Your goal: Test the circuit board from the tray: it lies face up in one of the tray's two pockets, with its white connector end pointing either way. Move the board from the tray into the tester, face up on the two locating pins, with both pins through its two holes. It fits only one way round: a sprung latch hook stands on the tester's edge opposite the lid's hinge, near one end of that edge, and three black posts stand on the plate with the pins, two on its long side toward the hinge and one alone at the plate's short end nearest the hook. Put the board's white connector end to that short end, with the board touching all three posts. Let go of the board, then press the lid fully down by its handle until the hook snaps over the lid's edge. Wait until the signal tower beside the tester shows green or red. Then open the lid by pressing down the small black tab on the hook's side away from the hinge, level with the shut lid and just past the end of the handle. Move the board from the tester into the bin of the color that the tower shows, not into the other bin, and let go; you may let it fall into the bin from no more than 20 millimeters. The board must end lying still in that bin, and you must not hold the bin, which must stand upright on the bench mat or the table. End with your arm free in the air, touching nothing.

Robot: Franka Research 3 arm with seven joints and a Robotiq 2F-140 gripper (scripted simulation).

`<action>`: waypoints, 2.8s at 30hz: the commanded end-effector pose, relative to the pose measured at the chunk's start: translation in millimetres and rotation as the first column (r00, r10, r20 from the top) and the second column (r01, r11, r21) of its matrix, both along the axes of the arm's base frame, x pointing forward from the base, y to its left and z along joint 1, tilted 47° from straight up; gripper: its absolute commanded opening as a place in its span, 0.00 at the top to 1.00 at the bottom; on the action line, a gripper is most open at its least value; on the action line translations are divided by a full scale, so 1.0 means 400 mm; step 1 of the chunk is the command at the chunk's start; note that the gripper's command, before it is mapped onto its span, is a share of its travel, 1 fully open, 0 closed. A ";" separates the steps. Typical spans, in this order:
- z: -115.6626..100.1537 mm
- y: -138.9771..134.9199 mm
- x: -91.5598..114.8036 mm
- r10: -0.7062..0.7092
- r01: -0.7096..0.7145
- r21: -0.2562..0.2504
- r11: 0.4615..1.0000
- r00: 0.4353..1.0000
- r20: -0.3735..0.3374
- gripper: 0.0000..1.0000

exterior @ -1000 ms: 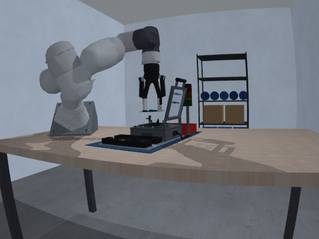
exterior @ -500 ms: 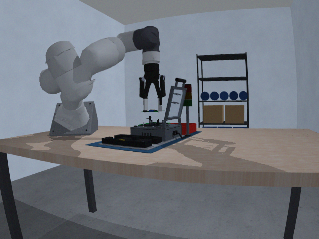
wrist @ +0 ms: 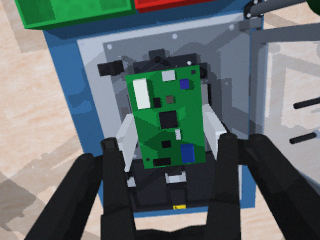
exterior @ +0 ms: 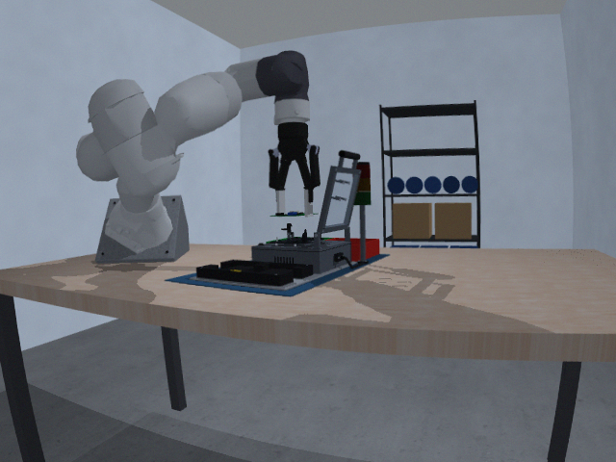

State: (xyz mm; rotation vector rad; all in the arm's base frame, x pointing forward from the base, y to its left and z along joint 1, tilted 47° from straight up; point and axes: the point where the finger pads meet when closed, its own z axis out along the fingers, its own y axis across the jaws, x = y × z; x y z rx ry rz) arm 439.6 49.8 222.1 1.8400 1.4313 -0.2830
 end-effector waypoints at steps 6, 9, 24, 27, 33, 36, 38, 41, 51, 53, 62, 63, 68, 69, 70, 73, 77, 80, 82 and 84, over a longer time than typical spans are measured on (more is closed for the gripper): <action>-0.001 0.000 0.004 -0.002 0.002 0.003 1.000 1.000 0.006 0.54; -0.005 -0.003 0.006 -0.002 0.002 0.003 1.000 1.000 0.006 0.54; -0.039 -0.035 0.021 -0.002 0.002 0.003 1.000 1.000 0.006 0.54; -0.049 -0.044 0.026 -0.002 0.002 0.003 1.000 1.000 0.006 0.54; -0.066 -0.061 0.034 -0.002 0.002 0.003 1.000 1.000 0.006 0.54; -0.072 -0.066 0.036 -0.002 0.002 0.003 1.000 1.000 0.006 0.54; -0.075 -0.069 0.038 -0.002 0.002 0.003 1.000 1.000 0.006 0.54; -0.076 -0.070 0.038 -0.002 0.002 0.003 1.000 1.000 0.006 0.54; -0.079 -0.073 0.040 -0.002 0.002 0.003 1.000 1.000 0.006 0.54; -0.079 -0.073 0.040 -0.002 0.002 0.003 1.000 1.000 0.006 0.54; -0.079 -0.073 0.040 -0.002 0.002 0.003 1.000 1.000 0.006 0.54; -0.079 -0.073 0.040 -0.002 0.002 0.003 1.000 1.000 0.006 0.54; -0.079 -0.073 0.040 -0.002 0.002 0.003 1.000 1.000 0.006 0.54; -0.079 -0.073 0.040 -0.002 0.002 0.003 1.000 1.000 0.006 0.54; -0.079 -0.073 0.040 -0.002 0.002 0.003 1.000 1.000 0.006 0.54; -0.079 -0.073 0.040 -0.002 0.002 0.003 1.000 1.000 0.006 0.54; -0.079 -0.073 0.040 -0.002 0.002 0.003 1.000 1.000 0.006 0.54; -0.079 -0.073 0.040 -0.002 0.002 0.003 1.000 1.000 0.006 0.54; -0.079 -0.073 0.040 -0.002 0.002 0.003 1.000 1.000 0.006 0.54; -0.079 -0.073 0.040 -0.002 0.002 0.003 1.000 1.000 0.006 0.54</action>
